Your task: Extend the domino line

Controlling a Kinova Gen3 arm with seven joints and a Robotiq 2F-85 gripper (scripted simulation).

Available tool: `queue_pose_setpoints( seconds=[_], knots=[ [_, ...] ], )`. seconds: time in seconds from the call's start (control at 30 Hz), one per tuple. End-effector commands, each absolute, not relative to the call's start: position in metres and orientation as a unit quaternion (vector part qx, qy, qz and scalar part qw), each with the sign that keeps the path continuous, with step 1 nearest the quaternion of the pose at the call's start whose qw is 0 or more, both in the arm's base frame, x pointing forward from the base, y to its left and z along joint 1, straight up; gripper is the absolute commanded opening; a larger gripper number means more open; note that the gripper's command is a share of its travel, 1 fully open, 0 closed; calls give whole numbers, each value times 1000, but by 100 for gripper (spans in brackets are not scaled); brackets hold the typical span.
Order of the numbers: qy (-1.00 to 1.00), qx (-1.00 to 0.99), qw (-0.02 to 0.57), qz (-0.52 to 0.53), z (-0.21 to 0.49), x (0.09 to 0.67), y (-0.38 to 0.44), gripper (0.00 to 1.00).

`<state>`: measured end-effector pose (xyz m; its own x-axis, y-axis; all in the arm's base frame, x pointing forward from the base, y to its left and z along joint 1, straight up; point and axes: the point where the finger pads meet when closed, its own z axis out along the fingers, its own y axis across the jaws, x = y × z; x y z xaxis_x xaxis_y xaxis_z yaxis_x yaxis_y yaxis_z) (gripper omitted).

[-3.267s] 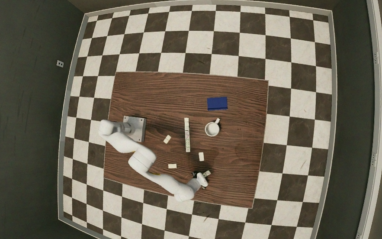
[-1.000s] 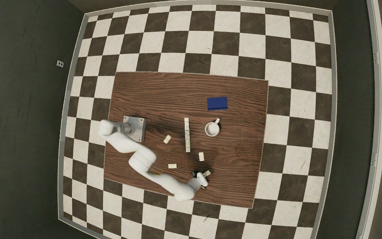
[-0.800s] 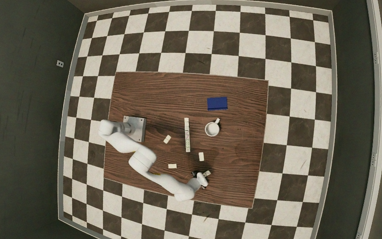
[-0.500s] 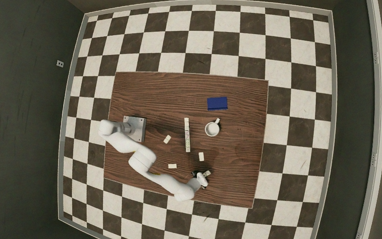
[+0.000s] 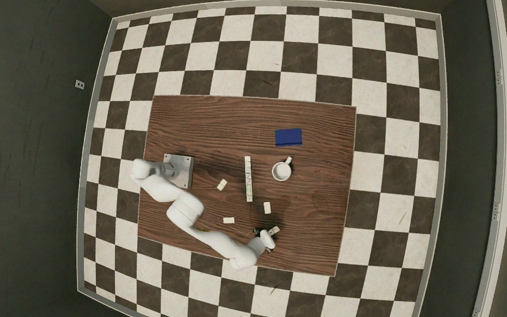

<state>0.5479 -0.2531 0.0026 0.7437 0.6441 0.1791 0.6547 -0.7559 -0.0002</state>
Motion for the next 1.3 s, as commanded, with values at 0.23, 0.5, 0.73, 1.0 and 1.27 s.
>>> queue_pose_setpoints(
  seconds=[0.23, 0.5, 0.73, 1.0, 1.27],
  knots=[
    [-348, -933, 31, -85, 9, 549, -253, 50],
    [-348, -933, 30, -84, 10, 549, -253, 50],
    [-348, -934, 28, -77, 13, 549, -253, 50],
    [-349, -935, 24, -67, 18, 549, -253, 50],
    [-349, -936, 17, -49, 27, 548, -253, 50]
  ],
)
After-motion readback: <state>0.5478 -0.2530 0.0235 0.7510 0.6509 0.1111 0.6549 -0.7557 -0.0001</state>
